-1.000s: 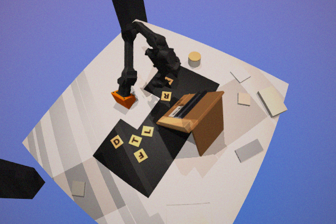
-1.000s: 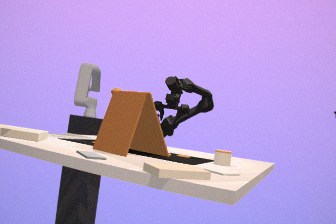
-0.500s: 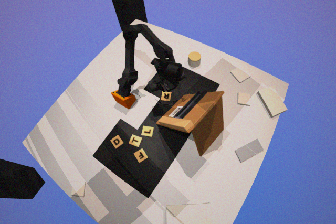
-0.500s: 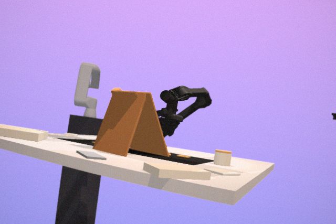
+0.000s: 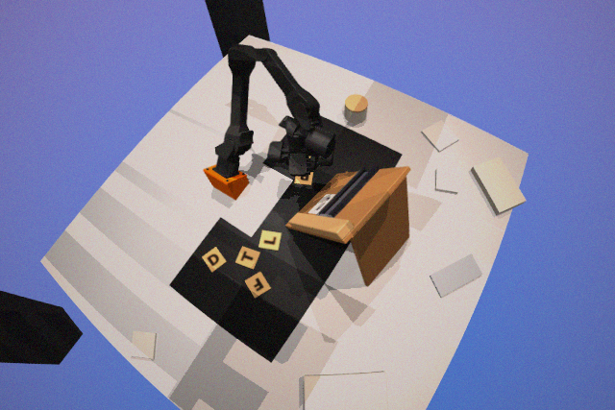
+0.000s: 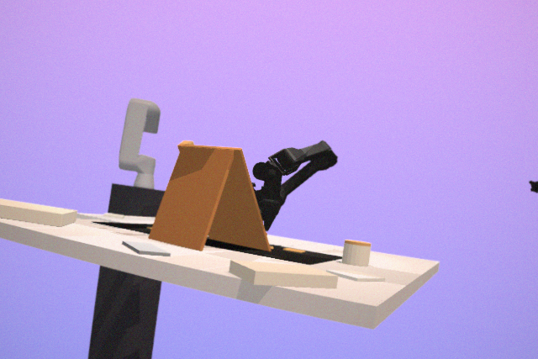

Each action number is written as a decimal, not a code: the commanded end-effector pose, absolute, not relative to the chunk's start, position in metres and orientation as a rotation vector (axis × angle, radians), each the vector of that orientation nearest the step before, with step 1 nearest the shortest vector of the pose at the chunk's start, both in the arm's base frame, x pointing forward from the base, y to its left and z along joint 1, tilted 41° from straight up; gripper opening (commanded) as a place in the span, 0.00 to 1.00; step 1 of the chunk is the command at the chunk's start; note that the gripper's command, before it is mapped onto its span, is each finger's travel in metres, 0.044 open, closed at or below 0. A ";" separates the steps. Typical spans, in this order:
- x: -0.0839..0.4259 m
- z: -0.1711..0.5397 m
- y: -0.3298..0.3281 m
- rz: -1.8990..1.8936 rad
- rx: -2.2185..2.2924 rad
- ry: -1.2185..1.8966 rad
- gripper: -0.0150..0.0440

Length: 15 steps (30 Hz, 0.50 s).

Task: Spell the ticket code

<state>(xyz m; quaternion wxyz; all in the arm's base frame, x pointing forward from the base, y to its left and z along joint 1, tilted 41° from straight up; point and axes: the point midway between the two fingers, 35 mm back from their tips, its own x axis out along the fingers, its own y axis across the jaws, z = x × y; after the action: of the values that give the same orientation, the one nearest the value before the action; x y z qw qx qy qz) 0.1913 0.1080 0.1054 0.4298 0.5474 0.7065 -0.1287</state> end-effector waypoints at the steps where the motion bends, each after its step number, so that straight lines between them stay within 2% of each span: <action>1: 0.189 0.103 0.108 -0.343 1.371 1.768 0.83; 15: 0.189 0.079 0.132 -0.342 1.372 1.769 0.83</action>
<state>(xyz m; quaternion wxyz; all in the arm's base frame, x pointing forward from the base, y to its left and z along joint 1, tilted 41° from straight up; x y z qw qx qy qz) 0.1893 0.1293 0.0832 0.4260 0.5476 0.7079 -0.1325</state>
